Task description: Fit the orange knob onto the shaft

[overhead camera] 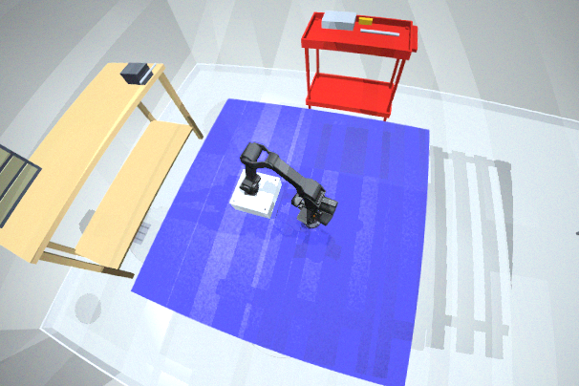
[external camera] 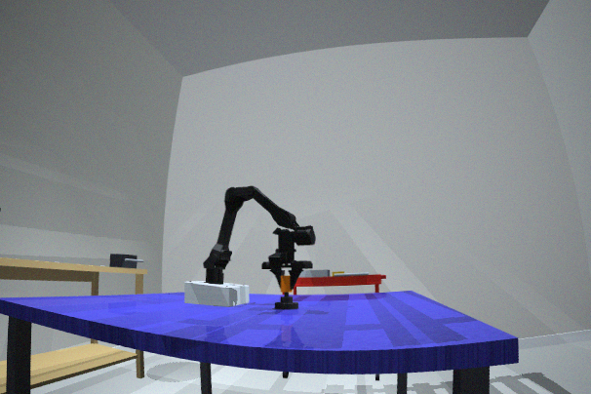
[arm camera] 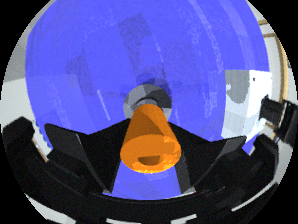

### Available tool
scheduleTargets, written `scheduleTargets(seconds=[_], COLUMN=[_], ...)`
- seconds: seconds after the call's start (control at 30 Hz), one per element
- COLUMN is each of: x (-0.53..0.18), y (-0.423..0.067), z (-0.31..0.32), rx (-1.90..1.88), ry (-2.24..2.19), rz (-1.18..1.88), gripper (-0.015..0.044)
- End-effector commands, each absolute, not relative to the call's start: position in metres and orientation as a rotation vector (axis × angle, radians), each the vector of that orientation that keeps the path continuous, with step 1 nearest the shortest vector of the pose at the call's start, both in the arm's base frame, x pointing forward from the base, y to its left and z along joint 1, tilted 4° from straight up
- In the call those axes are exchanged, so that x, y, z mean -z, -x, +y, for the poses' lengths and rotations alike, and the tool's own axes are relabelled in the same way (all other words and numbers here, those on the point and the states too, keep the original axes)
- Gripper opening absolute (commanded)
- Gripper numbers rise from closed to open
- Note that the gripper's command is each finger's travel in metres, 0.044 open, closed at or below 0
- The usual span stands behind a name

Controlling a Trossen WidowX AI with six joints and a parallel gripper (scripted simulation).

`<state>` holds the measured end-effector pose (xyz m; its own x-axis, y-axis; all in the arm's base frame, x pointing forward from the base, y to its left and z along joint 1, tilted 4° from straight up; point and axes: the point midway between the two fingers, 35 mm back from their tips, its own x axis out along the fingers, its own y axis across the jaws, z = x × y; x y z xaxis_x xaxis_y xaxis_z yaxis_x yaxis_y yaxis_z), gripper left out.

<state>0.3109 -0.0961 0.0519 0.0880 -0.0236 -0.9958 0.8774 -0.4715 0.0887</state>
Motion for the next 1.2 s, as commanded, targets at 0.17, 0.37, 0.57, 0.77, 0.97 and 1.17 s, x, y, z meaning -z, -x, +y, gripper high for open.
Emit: scheduleTargets(seconds=[0.17,0.37,0.57,0.77,0.97,1.17], x=[-0.0513,-0.0509,-0.0509,-0.0509,-0.0509,-0.0509], y=[-0.3115,-0.3115,-0.3115,-0.3115,-0.3115,-0.3115], z=[-0.0963,-0.0963,-0.0963,-0.0963,-0.0963,-0.0963], rx=[1.474,1.474,1.474,1.474,1.474,1.474], ry=[-1.588,-1.588,-1.588,-1.588,-1.588,-1.588], rz=[0.873,0.873,0.873,0.873,0.873,0.873], gripper=[0.0,0.0,0.0,0.0,0.0,0.0])
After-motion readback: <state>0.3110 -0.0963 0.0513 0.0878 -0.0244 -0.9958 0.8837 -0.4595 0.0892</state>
